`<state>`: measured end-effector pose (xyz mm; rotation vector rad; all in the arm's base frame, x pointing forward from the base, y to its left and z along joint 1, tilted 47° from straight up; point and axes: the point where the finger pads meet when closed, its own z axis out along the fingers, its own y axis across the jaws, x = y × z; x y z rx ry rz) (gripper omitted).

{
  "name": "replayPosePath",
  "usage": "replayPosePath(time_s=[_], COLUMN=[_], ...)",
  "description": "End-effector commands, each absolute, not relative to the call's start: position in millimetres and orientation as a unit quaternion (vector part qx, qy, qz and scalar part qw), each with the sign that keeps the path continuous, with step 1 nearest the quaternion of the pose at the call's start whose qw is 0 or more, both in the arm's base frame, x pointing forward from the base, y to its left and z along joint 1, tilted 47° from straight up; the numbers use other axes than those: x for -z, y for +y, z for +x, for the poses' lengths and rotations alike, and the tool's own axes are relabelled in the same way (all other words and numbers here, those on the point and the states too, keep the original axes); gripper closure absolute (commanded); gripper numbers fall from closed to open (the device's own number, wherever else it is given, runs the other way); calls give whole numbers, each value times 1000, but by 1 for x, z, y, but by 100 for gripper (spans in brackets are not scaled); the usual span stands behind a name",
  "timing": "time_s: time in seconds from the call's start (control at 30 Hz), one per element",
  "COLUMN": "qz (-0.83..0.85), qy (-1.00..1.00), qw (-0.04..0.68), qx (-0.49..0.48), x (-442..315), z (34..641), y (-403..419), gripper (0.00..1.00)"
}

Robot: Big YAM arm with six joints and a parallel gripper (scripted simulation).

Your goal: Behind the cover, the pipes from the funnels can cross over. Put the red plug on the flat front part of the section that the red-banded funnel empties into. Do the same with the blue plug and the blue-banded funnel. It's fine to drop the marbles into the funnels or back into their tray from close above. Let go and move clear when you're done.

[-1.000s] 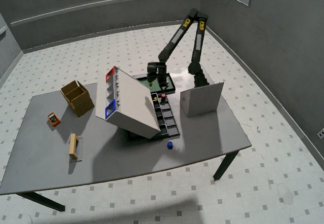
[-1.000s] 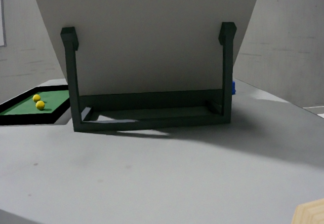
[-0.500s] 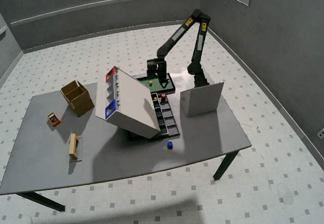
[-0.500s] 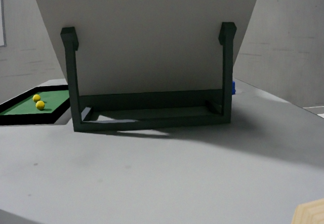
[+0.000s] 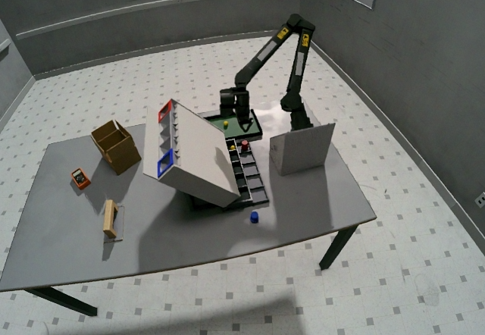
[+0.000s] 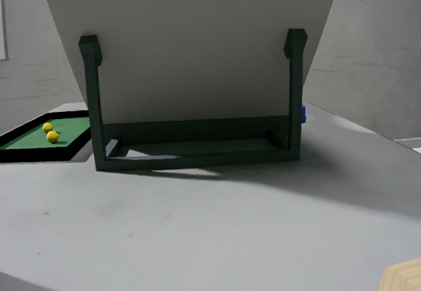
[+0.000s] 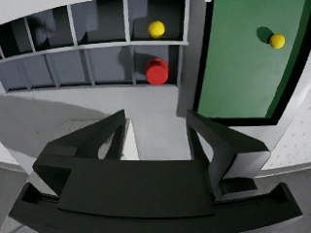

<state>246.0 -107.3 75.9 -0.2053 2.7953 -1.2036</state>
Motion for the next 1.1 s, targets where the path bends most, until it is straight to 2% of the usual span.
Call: replayPosePath(time_s=[0.0,0.7,1.07], qz=[-69,-59,-57], qy=[914,915,913], qw=[55,60,65], qx=[395,396,399], x=[-84,-95,-157], z=[256,261,293], y=[-103,-113,-167], gripper=[41,44,44])
